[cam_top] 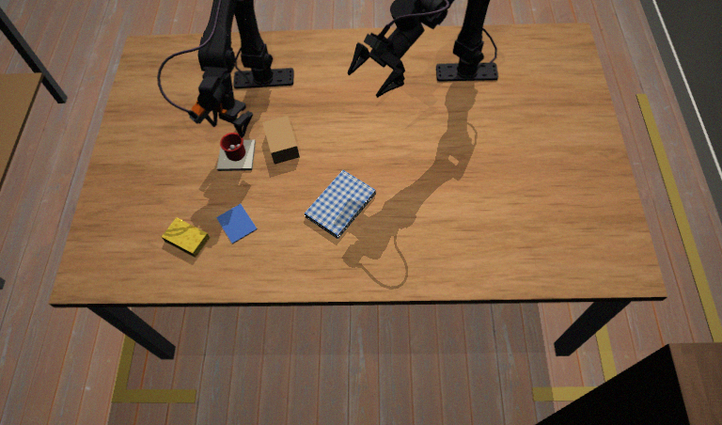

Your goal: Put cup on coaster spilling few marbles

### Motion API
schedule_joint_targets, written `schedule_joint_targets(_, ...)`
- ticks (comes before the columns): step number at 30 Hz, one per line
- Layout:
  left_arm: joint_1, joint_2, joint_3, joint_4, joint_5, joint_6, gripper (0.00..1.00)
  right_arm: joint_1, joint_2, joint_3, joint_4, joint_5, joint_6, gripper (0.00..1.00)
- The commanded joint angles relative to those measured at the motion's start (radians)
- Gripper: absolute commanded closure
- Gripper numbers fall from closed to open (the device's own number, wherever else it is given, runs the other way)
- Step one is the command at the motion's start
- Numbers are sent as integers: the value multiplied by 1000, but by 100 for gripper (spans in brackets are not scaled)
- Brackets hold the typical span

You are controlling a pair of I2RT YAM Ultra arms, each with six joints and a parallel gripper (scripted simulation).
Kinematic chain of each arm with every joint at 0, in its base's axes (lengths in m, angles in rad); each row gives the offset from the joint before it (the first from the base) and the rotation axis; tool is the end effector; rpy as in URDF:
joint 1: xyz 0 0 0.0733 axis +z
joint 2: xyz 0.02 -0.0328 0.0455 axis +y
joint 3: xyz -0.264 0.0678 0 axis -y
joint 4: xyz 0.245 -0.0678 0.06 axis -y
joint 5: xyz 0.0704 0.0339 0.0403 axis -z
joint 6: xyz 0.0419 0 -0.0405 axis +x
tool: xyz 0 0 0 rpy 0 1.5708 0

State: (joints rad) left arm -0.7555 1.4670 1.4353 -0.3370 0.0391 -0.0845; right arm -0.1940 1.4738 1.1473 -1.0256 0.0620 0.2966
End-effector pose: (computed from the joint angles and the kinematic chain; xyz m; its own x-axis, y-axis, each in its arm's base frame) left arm 0.2501 -0.2363 0.3929 -0.3215 0.1870 -0.9283 0.6870 0.7207 -0.0928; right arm 0.2645 -0.0535 0.2502 -0.8560 0.4655 -0.2252 0.4766 0.8791 0.0056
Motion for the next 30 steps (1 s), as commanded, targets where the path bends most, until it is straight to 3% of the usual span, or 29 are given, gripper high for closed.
schedule_joint_targets(1, 80, -71, -50, 81, -14, 25, 0, 13, -71, -56, 104, 17, -167, 0)
schedule_joint_targets(3, 80, -71, -50, 81, -14, 25, 0, 13, -71, -56, 104, 17, -167, 0)
schedule_joint_targets(16, 546, -332, -289, 280, -60, 82, 0, -14, -275, -302, 312, -46, -590, 0)
schedule_joint_targets(30, 760, -431, -393, 341, -41, 90, 0, -37, -301, -327, 316, -65, -611, 0)
